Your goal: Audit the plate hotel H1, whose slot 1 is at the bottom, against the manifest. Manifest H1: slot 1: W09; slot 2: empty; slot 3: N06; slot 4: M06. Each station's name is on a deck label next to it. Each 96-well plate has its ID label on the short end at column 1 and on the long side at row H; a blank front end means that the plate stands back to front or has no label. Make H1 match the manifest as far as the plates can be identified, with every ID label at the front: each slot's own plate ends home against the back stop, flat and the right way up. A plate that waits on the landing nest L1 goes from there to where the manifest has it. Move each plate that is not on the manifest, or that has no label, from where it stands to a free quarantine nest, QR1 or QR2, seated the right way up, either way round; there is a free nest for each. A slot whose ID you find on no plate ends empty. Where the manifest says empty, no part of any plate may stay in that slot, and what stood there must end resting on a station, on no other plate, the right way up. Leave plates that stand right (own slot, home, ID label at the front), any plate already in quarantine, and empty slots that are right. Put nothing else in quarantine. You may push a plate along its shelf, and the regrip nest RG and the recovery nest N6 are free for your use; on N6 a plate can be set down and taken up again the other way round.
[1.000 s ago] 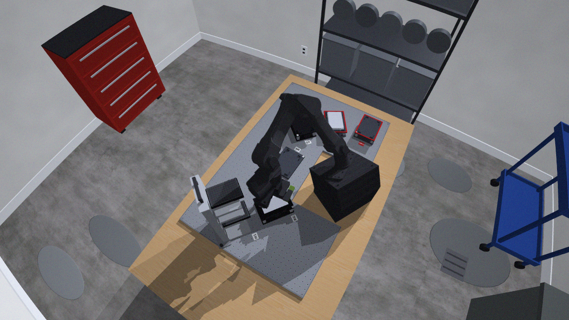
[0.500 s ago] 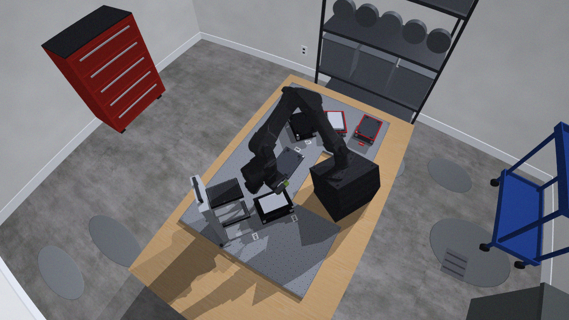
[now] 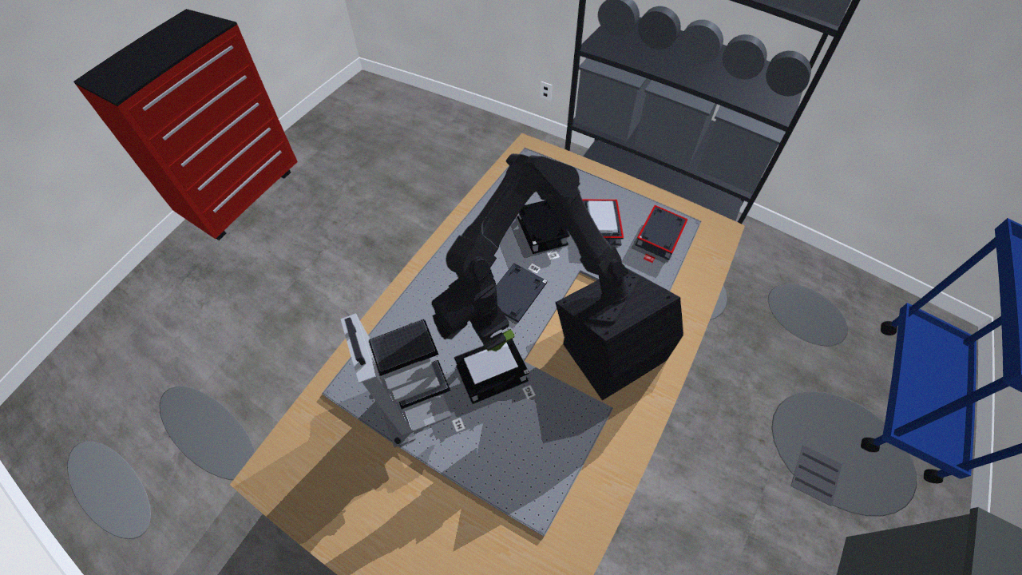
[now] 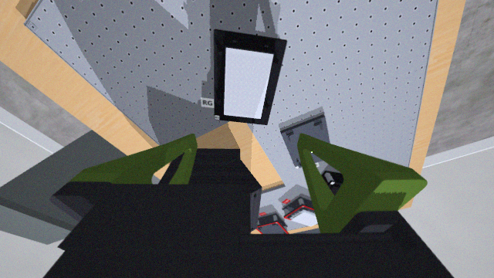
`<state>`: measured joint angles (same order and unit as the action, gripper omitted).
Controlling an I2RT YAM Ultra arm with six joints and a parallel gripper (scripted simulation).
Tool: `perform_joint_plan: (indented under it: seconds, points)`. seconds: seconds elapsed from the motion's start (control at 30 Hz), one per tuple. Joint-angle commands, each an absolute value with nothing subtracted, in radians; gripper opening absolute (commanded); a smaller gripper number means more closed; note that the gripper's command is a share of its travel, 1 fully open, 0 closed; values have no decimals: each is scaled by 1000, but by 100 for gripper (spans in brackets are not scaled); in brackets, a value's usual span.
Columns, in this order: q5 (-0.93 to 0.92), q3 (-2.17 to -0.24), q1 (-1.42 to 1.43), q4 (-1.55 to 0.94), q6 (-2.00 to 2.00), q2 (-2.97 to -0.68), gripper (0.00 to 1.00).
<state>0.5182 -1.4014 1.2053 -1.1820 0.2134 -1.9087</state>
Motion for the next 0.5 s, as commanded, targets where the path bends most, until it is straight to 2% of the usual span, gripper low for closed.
perform_joint_plan:
  seconds: [0.0,0.47]
  points:
    - [518,-1396,1224,-1178,336,-1882,100]
    - [531,-1269,1149,-1007,277,-1937,100]
